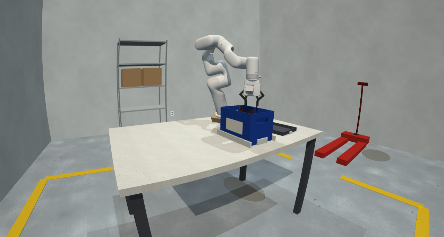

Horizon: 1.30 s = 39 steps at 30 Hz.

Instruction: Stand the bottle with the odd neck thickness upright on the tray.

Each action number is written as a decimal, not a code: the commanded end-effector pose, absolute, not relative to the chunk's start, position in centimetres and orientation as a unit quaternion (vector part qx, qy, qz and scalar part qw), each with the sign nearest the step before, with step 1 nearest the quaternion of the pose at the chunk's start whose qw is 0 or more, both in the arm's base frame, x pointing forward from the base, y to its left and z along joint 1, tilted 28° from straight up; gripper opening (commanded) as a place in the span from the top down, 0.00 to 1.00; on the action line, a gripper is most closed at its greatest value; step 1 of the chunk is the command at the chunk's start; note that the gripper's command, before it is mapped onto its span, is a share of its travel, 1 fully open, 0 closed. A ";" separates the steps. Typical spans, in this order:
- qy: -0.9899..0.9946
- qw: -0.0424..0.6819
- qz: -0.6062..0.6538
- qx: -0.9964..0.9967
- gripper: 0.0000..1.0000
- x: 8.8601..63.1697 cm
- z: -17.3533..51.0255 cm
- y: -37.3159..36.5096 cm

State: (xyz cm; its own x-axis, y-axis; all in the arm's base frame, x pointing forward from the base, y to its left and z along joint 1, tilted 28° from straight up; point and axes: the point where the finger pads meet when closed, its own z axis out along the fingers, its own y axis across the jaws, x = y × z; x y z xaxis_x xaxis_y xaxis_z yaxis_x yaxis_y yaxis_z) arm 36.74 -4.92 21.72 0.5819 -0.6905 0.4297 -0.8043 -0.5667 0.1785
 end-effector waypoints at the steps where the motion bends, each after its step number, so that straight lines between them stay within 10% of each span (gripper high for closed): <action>1: -0.429 0.180 0.160 0.871 0.35 36.8 21.8 -4.9; 39: -0.429 0.180 0.160 0.871 0.35 37.2 19.1 -6.3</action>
